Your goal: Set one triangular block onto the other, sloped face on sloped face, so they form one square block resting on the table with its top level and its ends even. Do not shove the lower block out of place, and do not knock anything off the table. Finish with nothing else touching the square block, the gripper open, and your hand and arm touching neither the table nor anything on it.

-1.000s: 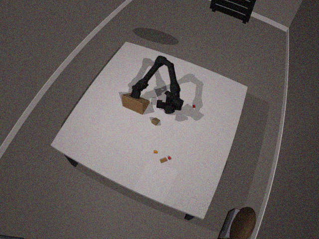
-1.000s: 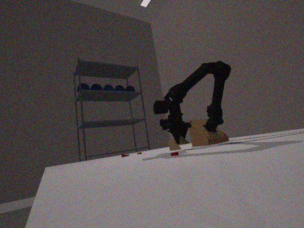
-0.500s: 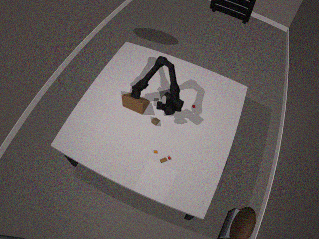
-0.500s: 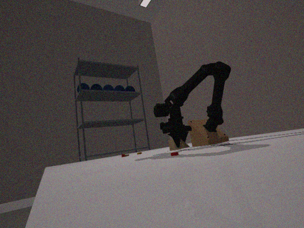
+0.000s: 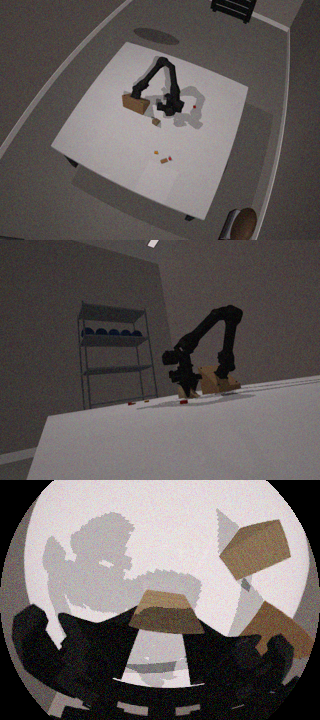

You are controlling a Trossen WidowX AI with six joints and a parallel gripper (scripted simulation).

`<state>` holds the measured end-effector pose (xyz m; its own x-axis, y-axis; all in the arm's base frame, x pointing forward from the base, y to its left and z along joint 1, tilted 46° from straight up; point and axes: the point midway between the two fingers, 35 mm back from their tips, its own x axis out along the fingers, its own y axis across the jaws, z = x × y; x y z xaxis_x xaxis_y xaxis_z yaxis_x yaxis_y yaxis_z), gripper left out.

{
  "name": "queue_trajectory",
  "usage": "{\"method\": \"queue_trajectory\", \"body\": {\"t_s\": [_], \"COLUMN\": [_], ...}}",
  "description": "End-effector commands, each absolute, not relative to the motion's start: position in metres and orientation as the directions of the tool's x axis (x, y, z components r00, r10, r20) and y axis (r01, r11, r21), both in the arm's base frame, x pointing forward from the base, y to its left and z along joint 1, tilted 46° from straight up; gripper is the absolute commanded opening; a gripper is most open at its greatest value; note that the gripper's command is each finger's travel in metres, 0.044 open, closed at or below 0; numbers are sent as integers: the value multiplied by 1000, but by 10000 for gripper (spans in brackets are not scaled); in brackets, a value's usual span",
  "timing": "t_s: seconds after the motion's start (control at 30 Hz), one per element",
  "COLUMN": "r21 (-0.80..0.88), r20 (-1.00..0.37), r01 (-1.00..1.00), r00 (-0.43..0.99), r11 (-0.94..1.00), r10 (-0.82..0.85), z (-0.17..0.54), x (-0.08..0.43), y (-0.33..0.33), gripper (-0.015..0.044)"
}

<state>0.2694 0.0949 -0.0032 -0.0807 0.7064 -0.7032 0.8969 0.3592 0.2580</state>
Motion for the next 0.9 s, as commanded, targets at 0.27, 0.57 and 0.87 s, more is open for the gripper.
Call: {"method": "queue_trajectory", "body": {"t_s": [0.27,0.57,0.87], "r21": [259,258,263], "r20": [-703,-705,-704], "r01": [896,897,900], "r00": [-80,-80,-67], "r11": [360,360,348], "r10": [706,704,707], "z": [-3,10,36], "x": [270,273,277], "y": [95,81,54], "gripper": [440,440,440]}}
